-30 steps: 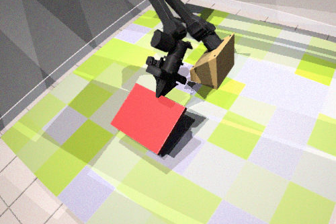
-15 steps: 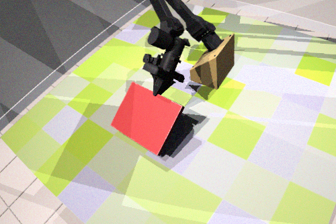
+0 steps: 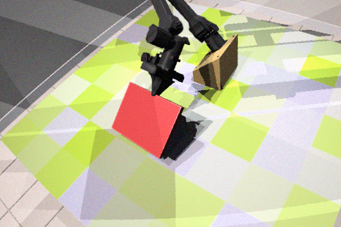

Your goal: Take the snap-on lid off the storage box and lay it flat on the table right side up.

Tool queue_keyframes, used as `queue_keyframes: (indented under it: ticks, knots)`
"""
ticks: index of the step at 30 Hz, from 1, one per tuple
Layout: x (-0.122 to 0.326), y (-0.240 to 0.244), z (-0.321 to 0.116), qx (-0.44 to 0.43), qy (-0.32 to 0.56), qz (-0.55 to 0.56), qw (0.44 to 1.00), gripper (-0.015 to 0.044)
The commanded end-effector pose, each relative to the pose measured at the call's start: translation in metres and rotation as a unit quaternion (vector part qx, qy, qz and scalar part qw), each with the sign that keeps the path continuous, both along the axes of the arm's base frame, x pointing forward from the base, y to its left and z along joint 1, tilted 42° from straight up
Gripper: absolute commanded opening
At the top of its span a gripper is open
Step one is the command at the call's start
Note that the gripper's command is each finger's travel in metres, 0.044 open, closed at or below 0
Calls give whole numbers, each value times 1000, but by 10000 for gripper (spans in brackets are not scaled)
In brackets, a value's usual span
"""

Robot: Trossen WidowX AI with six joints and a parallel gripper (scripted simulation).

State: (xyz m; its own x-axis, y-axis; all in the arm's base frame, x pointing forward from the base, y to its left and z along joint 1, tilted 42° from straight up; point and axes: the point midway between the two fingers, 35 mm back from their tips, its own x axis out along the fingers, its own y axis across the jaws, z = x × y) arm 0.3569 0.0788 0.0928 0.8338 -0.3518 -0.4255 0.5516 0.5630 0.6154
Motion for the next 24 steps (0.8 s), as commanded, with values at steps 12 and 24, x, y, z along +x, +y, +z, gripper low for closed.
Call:
queue_keyframes:
  ticks: [12, 24]
  knots:
    - [11, 16, 18, 4, -5, 1, 1000, 0]
    - [9, 27, 30, 4, -5, 1, 1000, 0]
